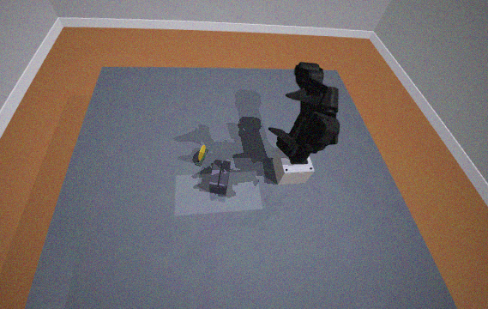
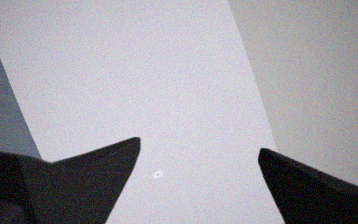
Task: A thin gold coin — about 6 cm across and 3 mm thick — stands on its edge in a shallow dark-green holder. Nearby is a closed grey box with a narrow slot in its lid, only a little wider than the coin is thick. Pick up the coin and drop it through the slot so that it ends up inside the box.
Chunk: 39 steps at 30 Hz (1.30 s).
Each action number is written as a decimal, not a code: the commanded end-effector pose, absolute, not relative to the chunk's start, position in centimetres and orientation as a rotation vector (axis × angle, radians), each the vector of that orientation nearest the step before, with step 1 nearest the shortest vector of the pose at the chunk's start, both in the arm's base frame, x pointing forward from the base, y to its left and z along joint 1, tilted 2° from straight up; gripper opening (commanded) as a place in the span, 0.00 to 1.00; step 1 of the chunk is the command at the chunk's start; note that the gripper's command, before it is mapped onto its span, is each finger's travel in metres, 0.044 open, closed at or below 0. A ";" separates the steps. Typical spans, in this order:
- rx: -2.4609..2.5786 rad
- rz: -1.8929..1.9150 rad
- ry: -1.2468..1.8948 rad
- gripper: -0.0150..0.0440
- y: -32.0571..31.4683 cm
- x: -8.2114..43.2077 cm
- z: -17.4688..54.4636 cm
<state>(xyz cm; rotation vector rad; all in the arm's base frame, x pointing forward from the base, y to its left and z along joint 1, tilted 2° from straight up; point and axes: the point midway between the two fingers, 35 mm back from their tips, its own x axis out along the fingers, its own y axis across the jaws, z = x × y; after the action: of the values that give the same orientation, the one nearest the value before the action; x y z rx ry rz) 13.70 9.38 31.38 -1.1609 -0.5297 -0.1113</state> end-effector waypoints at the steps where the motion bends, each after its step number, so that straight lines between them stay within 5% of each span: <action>1: -1.165 -0.112 -0.530 0.89 9.5 13.7 31.4; 9: -1.443 -0.113 -0.493 0.53 14.4 17.6 32.9; 22: -1.871 0.249 -0.002 0.53 16.5 32.8 26.3; 39: -1.476 0.755 0.954 0.53 1.5 39.6 12.5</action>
<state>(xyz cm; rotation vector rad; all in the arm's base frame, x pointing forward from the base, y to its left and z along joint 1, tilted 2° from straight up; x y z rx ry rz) 39.58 6.55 15.84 -1.7005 0.6853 0.6448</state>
